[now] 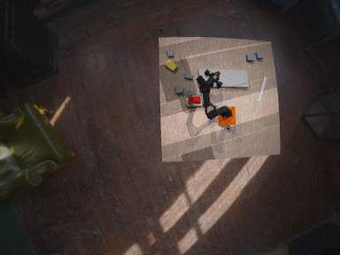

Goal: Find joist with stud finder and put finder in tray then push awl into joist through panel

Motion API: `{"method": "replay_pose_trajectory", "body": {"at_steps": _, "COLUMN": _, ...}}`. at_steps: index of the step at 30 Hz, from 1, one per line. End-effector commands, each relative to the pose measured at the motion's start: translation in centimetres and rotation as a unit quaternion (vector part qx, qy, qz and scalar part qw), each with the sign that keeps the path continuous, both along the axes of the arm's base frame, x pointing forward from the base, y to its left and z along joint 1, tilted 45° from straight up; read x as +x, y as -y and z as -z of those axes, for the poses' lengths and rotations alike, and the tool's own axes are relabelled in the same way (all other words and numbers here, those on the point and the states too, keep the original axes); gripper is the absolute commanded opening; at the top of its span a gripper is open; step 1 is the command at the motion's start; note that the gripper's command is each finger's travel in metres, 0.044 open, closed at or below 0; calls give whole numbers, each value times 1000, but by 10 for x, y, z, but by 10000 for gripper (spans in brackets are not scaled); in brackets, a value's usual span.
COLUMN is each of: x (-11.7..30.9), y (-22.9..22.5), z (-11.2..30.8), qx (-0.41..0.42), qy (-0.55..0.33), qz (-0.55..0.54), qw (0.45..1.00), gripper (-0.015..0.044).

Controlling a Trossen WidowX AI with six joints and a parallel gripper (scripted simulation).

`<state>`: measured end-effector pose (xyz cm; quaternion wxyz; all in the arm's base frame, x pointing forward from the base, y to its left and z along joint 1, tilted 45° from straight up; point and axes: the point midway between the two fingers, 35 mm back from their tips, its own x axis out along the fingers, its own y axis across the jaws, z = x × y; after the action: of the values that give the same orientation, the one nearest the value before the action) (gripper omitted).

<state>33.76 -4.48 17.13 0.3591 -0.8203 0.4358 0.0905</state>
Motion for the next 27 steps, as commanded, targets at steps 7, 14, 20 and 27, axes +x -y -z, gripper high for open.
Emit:
{"method": "replay_pose_trajectory", "body": {"at_steps": 7, "x": 1, "y": -6, "z": 7, "qx": -1, "qy": 4, "qz": 4, "qw": 1000, "gripper": 0}}
{"method": "replay_pose_trajectory", "body": {"at_steps": 14, "x": 2, "y": -11, "z": 12, "qx": 0, "qy": 3, "qz": 4, "qw": 1000, "gripper": 0}}
{"method": "replay_pose_trajectory", "body": {"at_steps": 20, "x": 4, "y": -18, "z": 19, "qx": 0, "qy": 3, "qz": 4, "qw": 1000, "gripper": 0}}
{"method": "replay_pose_trajectory", "body": {"at_steps": 27, "x": 5, "y": -26, "z": 27, "qx": 0, "qy": 3, "qz": 4, "qw": 1000, "gripper": 0}}
